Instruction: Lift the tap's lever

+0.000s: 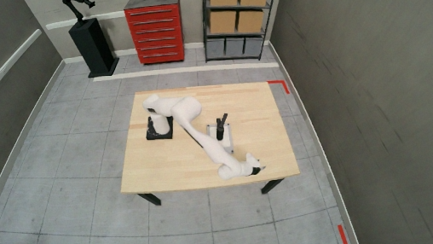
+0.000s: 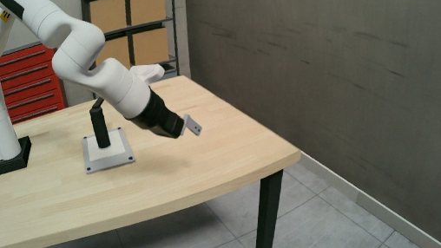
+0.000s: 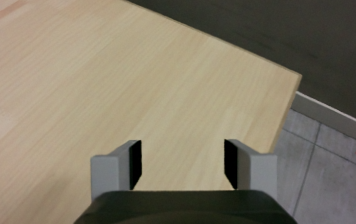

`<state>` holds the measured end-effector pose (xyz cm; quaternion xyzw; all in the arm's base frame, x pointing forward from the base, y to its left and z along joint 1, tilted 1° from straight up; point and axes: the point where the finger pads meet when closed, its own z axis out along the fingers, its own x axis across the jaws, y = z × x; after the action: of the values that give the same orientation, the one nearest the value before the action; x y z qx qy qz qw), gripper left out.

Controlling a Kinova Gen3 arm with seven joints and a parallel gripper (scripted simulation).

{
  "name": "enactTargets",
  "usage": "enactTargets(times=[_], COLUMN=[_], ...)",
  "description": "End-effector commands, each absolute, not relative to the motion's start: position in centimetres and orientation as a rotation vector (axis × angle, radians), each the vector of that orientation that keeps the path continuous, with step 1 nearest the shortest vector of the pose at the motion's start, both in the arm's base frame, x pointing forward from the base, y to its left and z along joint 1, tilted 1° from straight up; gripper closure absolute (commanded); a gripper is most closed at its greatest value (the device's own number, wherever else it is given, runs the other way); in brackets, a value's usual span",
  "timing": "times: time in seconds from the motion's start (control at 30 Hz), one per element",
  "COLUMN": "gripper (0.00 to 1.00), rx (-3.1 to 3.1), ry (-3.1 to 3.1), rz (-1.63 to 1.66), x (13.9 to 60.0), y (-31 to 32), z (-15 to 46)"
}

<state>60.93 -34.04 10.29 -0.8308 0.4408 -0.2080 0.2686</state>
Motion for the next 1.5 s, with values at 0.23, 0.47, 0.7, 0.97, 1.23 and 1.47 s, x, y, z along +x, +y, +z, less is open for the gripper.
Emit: enactTargets(times=[0.23, 0.47, 0.7, 0.97, 1.23, 1.47], gripper=[0.0, 0.0, 0.0, 0.0, 0.0, 0.0], rx=[-2.39, -2.487, -2.58, -2.704, -2.801, -2.945], ry=[1.078, 1.008, 0.945, 0.863, 0.802, 0.712], rz=[-0.4, -0.303, -0.22, -0.126, -0.067, -0.01], x=[60.7, 59.5, 57.9, 54.9, 52.2, 47.7], y=[-24.7, -19.2, -14.4, -9.0, -5.4, -1.4], z=[11.7, 12.6, 13.6, 15.0, 16.1, 18.0])
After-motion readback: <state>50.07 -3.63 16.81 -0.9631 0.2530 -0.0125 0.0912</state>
